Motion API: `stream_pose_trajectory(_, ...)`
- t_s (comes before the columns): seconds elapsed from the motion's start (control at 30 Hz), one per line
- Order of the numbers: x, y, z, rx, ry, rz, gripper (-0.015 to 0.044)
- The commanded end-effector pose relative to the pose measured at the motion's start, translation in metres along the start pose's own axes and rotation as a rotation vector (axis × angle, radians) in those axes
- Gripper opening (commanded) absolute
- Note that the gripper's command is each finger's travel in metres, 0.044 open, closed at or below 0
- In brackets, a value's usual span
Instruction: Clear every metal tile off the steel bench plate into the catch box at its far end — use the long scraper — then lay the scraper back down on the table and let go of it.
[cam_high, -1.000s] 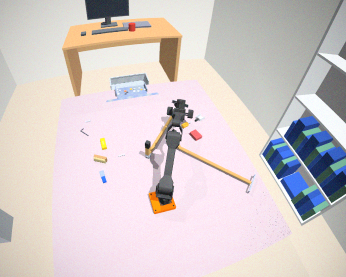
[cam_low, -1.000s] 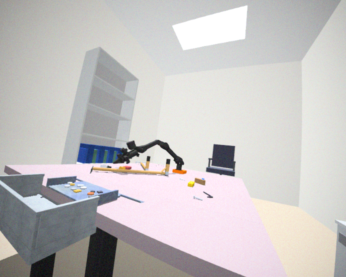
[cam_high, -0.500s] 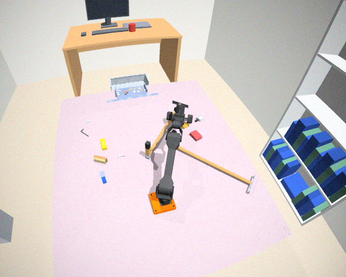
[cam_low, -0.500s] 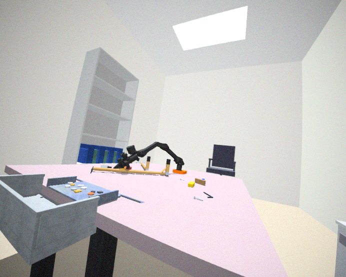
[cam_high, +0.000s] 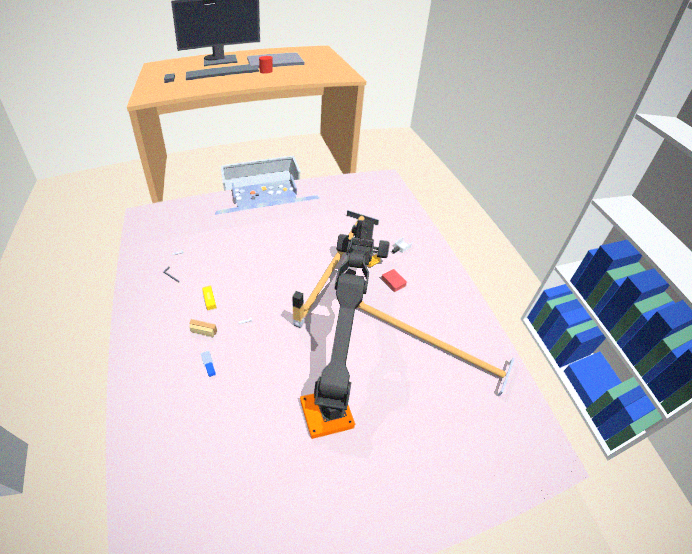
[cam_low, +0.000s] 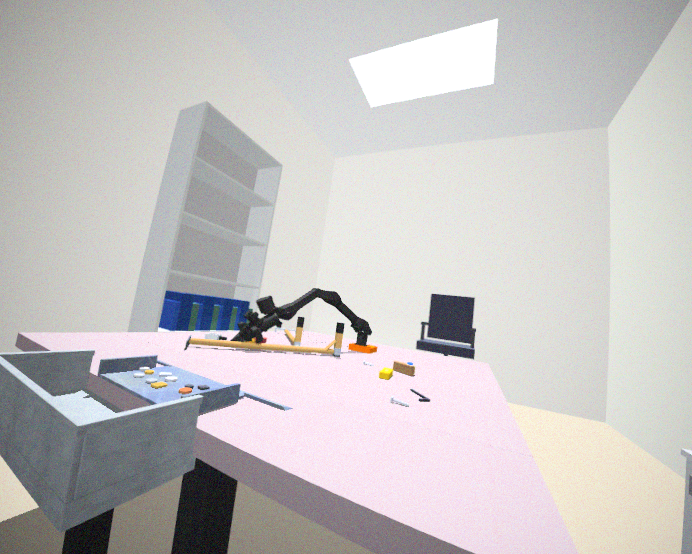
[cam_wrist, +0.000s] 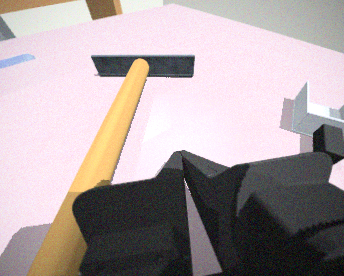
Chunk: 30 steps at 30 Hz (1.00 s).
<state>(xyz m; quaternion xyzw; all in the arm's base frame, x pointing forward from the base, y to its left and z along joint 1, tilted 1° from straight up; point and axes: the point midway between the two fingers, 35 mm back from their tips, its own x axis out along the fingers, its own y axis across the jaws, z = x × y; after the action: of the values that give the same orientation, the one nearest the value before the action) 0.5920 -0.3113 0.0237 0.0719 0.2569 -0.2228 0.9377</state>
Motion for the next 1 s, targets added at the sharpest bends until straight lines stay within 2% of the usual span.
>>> stream_pose_trajectory(0.0, 0.0, -0.01, -0.008, -0.001, 0.016, -0.001, 0.0)
stream_pose_trajectory(0.97, -0.013, -0.057, -0.018, -0.006, 0.026, -0.004, 0.0)
